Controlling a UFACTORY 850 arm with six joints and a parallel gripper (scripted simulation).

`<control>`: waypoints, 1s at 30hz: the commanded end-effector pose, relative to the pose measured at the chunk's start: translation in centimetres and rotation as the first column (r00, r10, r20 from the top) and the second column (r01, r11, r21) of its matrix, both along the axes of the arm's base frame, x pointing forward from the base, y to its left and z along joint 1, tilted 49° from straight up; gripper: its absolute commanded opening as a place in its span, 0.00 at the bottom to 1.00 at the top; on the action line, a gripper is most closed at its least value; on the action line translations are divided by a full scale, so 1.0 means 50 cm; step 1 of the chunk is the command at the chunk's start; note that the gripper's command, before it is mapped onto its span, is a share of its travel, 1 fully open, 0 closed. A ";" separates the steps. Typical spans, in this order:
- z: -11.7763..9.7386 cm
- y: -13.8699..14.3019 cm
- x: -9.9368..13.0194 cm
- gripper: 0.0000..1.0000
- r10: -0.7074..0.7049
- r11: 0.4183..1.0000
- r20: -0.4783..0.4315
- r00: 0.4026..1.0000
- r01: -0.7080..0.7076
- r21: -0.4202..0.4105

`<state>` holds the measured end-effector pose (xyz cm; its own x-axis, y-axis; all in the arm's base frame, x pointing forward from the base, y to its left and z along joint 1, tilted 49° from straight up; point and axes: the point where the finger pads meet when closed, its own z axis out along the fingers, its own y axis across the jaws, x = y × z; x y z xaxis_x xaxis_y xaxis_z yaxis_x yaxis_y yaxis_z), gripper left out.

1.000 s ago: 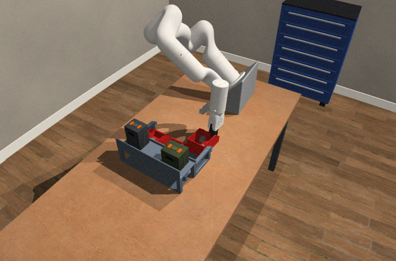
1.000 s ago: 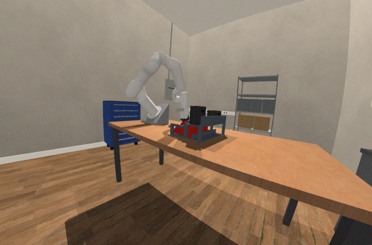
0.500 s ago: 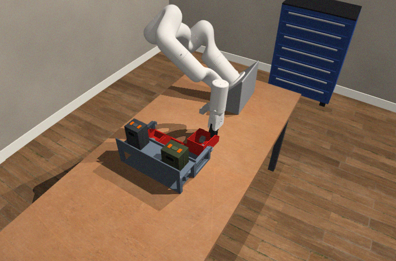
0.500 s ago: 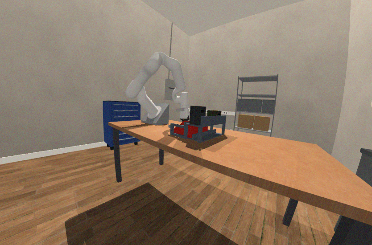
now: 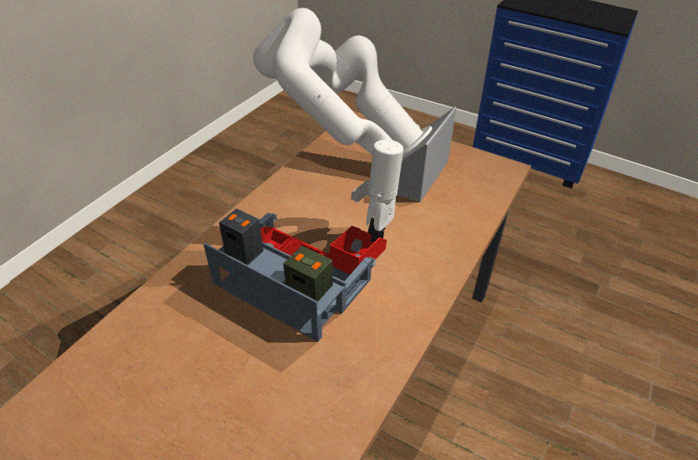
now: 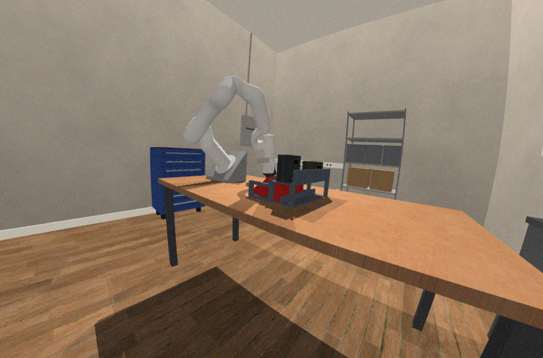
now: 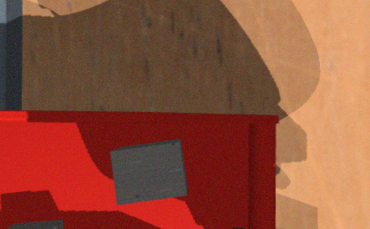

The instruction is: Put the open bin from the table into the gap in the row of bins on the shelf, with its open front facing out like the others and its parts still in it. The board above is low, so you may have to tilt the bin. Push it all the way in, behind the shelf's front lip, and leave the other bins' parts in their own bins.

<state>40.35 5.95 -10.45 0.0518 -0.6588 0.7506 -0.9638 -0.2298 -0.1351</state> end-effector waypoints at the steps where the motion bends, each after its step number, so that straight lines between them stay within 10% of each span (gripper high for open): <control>1: 0.000 0.001 0.001 0.00 0.001 1.000 0.001 1.000 -0.001 0.001; 30: 0.011 0.013 -0.001 0.00 0.001 1.000 0.001 1.000 -0.001 0.001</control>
<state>40.25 6.46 -10.00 0.0518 -0.6589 0.7504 -0.9638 -0.2298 -0.1353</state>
